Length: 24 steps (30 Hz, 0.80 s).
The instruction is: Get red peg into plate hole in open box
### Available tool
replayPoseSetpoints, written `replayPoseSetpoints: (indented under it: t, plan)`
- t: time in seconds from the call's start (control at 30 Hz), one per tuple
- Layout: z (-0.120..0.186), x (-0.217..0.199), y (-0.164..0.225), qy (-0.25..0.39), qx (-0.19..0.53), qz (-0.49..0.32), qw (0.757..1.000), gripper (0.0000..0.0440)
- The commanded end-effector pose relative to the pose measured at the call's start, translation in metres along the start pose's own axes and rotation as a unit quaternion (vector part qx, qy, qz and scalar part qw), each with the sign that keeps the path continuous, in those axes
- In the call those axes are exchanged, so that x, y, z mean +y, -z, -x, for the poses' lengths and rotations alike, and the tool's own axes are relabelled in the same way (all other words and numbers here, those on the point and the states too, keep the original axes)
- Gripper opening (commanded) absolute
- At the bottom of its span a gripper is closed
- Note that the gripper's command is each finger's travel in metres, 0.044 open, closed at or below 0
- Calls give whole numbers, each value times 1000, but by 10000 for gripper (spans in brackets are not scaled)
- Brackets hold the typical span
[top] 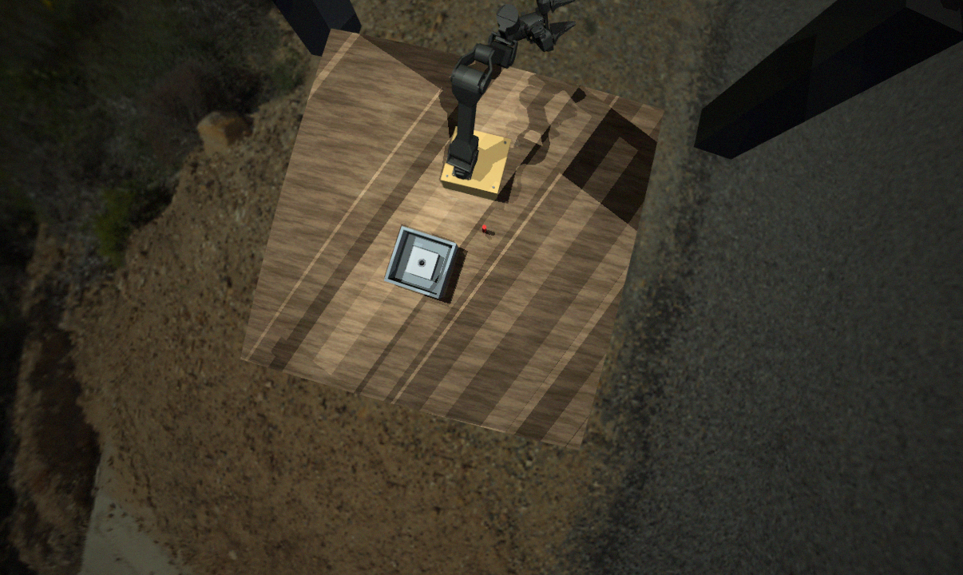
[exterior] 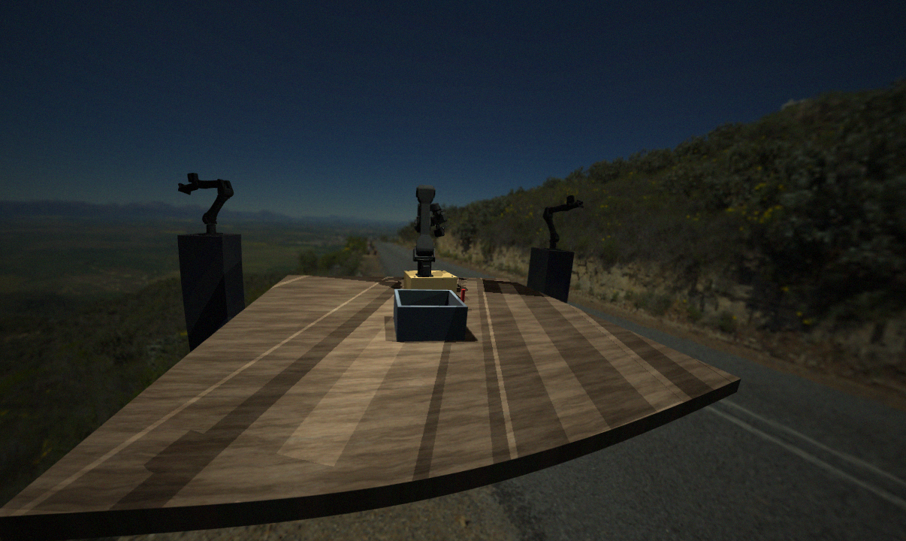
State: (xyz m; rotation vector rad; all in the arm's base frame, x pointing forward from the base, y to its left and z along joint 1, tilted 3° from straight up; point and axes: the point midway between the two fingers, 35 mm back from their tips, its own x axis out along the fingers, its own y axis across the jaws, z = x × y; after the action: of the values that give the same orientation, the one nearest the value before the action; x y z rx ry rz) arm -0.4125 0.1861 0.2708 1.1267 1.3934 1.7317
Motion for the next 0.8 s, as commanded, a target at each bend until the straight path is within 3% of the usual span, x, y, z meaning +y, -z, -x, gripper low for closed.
replayPoseSetpoints:
  t: [0.0, 0.17, 0.43, 0.77]
  plan:
    - [-3, -2, -3, 2, -2, 7, 1000, 426]
    - [-35, -23, -36, 38, -25, 62, 997, 440]
    - [-80, -64, -122, 125, -73, 156, 977, 440]
    - [-97, -106, -253, 263, -124, 233, 928, 440]
